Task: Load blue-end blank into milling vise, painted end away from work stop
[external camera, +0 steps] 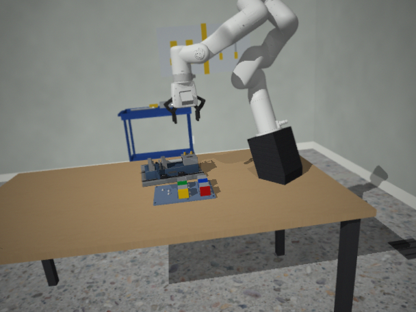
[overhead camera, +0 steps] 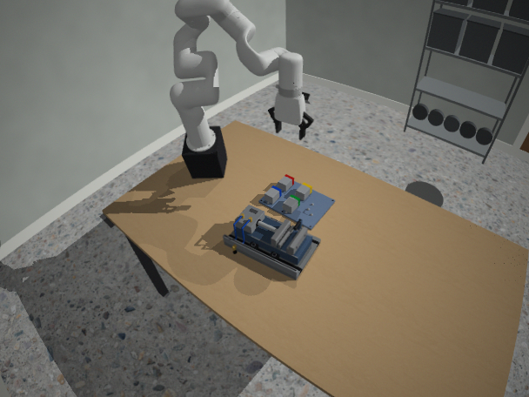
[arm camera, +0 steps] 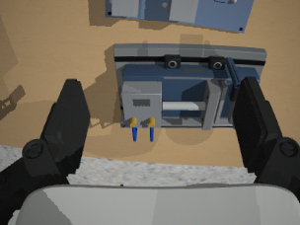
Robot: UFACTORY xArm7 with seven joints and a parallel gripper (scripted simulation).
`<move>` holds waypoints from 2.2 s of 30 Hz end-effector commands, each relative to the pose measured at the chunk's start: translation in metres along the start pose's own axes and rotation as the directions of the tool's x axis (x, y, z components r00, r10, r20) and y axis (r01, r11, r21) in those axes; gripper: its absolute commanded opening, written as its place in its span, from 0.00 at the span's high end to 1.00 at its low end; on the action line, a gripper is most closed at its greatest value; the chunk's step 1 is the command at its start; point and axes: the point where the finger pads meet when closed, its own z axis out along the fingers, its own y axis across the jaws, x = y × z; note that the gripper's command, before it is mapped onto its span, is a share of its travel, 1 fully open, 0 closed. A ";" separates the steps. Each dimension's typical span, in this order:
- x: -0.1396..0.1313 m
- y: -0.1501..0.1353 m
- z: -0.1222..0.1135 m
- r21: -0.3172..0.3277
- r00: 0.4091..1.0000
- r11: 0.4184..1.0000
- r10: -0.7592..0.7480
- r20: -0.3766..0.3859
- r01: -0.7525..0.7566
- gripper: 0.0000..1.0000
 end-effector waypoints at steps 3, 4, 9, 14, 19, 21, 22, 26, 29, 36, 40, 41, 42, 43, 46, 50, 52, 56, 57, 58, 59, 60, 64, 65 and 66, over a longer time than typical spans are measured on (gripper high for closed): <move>-0.001 0.001 -0.001 -0.003 0.991 0.991 0.132 0.000 -0.132 0.00; -0.001 0.001 -0.001 -0.003 0.991 0.991 0.132 0.000 -0.132 0.00; -0.001 0.001 -0.001 -0.003 0.991 0.991 0.132 0.000 -0.132 0.00; -0.001 0.001 -0.001 -0.003 0.991 0.991 0.131 0.000 -0.131 0.24; -0.001 0.001 -0.001 -0.003 0.991 0.991 0.131 0.000 -0.131 0.24; -0.001 0.001 -0.001 -0.003 0.991 0.991 0.131 0.000 -0.131 0.24; -0.001 0.001 -0.001 -0.003 0.991 0.991 0.131 0.000 -0.131 0.24; -0.001 0.001 -0.001 -0.003 0.991 0.991 0.131 0.000 -0.131 0.24; -0.001 0.001 -0.001 -0.003 0.991 0.991 0.131 0.000 -0.131 0.24; -0.001 0.001 -0.001 -0.003 0.991 0.991 0.131 0.000 -0.131 0.24; -0.001 0.001 -0.001 -0.003 0.991 0.991 0.131 0.000 -0.131 0.24; -0.001 0.001 -0.001 -0.003 0.991 0.991 0.131 0.000 -0.131 0.24; -0.001 0.001 -0.001 -0.003 0.991 0.991 0.131 0.000 -0.131 0.24; -0.001 0.001 -0.001 -0.003 0.991 0.991 0.131 0.000 -0.131 0.24; -0.001 0.001 -0.001 -0.003 0.991 0.991 0.131 0.000 -0.131 0.24; -0.001 0.001 -0.001 -0.003 0.991 0.991 0.131 0.000 -0.131 0.24; -0.001 0.001 -0.001 -0.003 0.991 0.991 0.131 0.000 -0.131 0.24; -0.001 0.001 -0.001 -0.003 0.991 0.991 0.131 0.000 -0.131 0.24; -0.001 0.001 -0.001 -0.003 0.991 0.991 0.131 0.000 -0.131 0.24; -0.001 0.001 -0.001 -0.003 0.991 0.991 0.131 0.000 -0.131 0.24; -0.001 0.001 -0.001 -0.003 0.991 0.991 0.131 0.000 -0.131 0.24; -0.001 0.001 -0.001 -0.003 0.991 0.991 0.131 0.000 -0.131 0.24; -0.004 -0.003 0.013 -0.003 0.991 0.991 0.131 0.000 -0.131 0.24; -0.005 -0.005 0.018 -0.003 0.991 0.991 0.131 0.000 -0.131 0.24; -0.005 -0.006 0.022 -0.003 0.991 0.991 0.131 0.000 -0.131 0.24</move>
